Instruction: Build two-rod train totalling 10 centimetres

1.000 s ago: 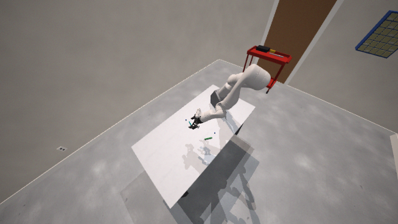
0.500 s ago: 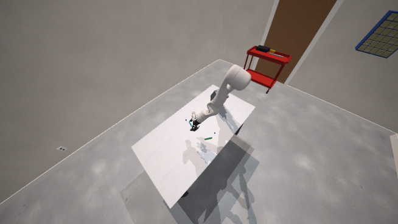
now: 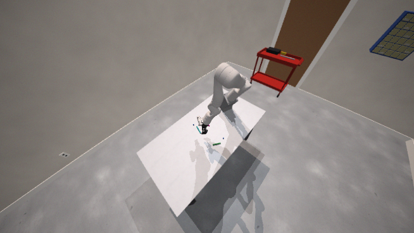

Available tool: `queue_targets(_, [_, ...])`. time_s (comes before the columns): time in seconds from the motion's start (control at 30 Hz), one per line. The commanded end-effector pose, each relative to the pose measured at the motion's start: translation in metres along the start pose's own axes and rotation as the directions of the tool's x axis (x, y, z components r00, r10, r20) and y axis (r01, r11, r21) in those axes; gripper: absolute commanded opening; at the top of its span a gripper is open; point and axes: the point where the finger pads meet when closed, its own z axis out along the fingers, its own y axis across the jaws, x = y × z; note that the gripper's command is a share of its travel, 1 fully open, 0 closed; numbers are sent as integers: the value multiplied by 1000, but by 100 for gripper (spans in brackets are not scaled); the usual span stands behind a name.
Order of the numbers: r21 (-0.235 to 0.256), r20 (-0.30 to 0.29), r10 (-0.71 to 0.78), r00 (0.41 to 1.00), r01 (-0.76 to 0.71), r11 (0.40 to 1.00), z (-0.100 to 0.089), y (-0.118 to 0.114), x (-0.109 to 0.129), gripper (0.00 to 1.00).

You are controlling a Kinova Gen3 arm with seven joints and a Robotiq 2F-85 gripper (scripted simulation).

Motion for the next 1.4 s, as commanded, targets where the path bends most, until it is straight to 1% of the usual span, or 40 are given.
queue_targets(0.0, [-2, 27, 8, 1000, -8, 1000, 5, 19, -3, 100])
queue_targets(0.23, [55, 126, -100, 987, 94, 994, 11, 34, -30, 100])
queue_targets(0.43, [107, 189, -186, 964, 168, 980, 13, 48, -50, 100])
queue_targets(0.5, [107, 189, -186, 964, 168, 980, 13, 48, -50, 100])
queue_targets(0.7, [158, 233, -263, 936, 231, 960, 13, 61, -68, 100])
queue_targets(0.9, [202, 260, -329, 908, 282, 938, 12, 73, -82, 100])
queue_targets(1.0, [220, 268, -357, 895, 304, 927, 11, 78, -88, 100])
queue_targets(1.07, [220, 268, -357, 895, 304, 927, 11, 78, -88, 100])
queue_targets(1.37, [263, 281, -421, 862, 353, 898, 10, 91, -100, 100])
